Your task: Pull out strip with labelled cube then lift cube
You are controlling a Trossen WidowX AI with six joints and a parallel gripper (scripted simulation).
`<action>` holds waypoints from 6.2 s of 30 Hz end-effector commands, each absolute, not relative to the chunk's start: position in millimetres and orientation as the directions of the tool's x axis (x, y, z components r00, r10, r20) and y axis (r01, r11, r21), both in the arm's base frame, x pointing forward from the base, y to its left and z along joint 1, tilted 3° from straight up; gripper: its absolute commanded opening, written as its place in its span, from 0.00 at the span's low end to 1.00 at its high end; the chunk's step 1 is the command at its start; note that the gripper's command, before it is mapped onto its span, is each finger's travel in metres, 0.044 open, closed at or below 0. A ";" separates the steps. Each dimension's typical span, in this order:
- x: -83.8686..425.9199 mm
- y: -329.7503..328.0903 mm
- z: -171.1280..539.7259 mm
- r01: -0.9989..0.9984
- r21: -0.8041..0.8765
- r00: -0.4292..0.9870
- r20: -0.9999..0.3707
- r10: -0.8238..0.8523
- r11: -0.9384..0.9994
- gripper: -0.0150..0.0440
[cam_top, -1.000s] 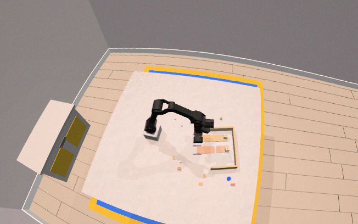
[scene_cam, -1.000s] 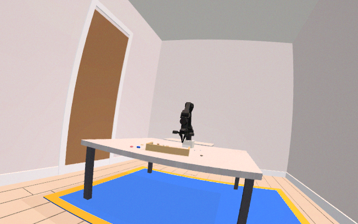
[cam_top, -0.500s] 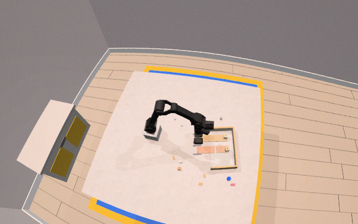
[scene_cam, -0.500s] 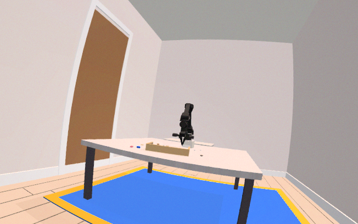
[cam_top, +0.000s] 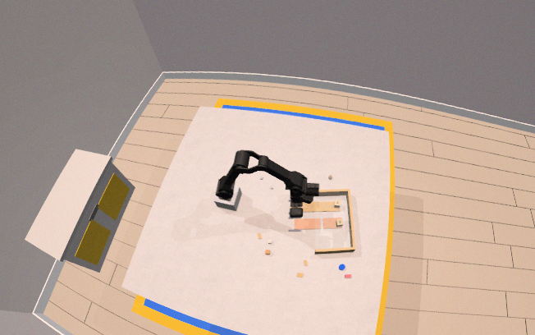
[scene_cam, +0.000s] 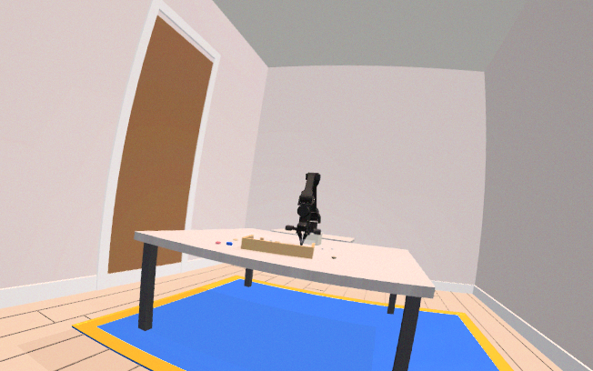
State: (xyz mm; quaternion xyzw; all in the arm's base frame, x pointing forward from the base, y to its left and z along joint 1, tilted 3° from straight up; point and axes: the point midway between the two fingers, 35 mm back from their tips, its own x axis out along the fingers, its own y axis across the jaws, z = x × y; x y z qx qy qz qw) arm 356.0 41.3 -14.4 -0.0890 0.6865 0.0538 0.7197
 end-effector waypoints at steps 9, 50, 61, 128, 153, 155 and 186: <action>351.9 42.3 -28.1 -0.203 -0.049 0.035 -0.998 -0.043 0.978 0.25; 352.0 42.3 -29.0 -0.203 -0.049 0.035 -0.998 -0.043 0.978 0.25; 352.0 42.3 -29.3 -0.203 -0.049 0.035 -0.998 -0.043 0.978 0.25; 346.7 40.1 -34.6 -0.203 -0.049 0.035 -0.998 -0.043 0.978 0.25; 310.7 31.0 -37.0 -0.203 -0.049 0.032 -0.999 -0.044 0.978 0.25; 308.0 30.3 -37.1 -0.203 -0.049 0.031 -0.999 -0.044 0.978 0.25; 268.6 20.9 -38.5 -0.203 -0.049 0.028 -0.999 -0.045 0.978 0.25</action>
